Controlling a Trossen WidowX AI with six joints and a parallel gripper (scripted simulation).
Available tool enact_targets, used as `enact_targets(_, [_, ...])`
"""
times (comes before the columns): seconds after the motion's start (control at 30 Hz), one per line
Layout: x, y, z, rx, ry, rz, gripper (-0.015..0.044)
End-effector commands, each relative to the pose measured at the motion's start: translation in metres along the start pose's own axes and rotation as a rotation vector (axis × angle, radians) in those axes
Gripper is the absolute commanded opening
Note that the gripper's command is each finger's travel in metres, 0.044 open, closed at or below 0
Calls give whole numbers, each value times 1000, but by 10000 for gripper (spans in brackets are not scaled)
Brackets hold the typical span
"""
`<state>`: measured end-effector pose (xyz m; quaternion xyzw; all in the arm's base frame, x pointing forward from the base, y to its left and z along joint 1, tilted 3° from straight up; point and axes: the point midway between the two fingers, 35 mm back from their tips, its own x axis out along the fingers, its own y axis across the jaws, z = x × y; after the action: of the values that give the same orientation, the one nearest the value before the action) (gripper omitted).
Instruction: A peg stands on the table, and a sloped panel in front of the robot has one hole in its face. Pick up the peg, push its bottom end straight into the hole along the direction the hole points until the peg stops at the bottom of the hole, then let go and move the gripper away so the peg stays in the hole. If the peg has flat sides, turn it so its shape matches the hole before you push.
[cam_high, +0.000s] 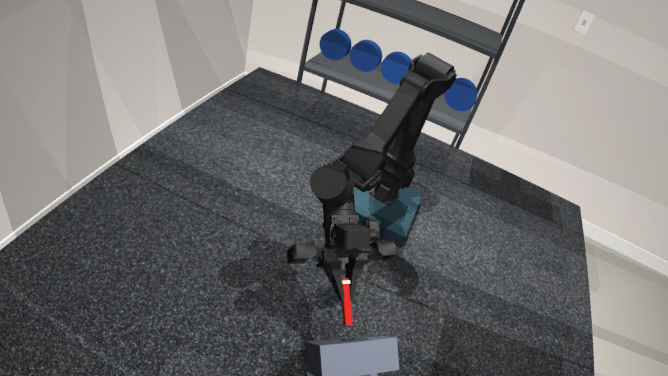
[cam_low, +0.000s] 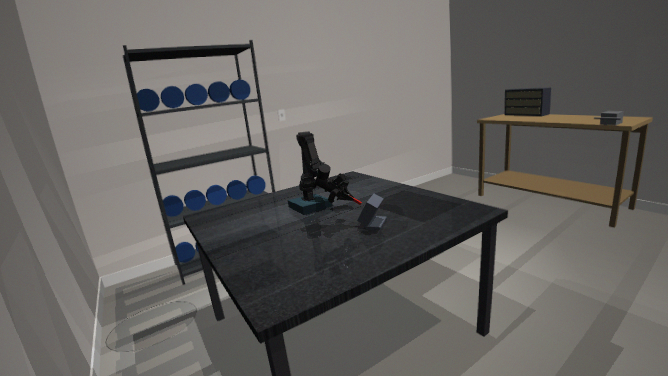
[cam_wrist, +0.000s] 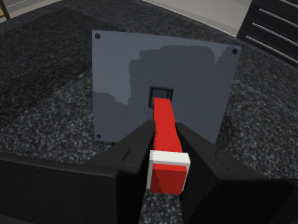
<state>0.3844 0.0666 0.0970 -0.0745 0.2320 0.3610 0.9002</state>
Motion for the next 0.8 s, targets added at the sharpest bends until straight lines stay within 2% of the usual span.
enact_targets(0.0, [6,0,-1,5,3,-3,0])
enact_targets(0.33, [19,0,-1,5,1,-3,0])
enact_targets(0.77, [15,1,-2,2,1,2,0])
